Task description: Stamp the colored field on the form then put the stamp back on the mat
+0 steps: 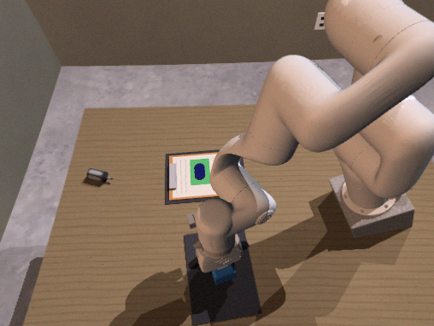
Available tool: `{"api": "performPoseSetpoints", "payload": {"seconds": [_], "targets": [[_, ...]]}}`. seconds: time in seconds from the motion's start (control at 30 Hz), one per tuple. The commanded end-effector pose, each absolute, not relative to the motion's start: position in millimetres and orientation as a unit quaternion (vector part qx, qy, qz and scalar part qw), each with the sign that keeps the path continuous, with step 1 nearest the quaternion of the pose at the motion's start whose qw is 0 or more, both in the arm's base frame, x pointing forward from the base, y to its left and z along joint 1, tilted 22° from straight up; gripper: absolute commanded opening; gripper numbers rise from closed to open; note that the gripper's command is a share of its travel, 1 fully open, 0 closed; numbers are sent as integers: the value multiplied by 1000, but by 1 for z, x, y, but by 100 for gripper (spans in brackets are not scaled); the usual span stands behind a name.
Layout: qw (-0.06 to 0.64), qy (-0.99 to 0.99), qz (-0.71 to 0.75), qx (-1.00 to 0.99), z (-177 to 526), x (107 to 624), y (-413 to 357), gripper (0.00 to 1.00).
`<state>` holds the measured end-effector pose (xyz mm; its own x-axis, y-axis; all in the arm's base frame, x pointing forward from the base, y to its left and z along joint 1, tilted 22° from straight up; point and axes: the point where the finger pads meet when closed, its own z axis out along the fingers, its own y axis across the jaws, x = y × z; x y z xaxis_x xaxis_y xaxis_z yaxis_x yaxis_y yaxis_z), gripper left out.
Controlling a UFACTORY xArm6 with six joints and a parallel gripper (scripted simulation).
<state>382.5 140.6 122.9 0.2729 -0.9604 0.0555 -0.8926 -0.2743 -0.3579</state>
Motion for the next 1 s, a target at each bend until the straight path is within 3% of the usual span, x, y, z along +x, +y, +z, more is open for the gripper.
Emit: {"api": "performPoseSetpoints", "payload": {"seconds": [0.0,0.37,0.4,0.97], "targets": [[131,588,-133,-787,119,386,141,35],[131,588,-133,-787,119,386,141,35],[131,588,-133,-787,119,386,141,97],[131,588,-133,-787,119,386,141,97]]}}
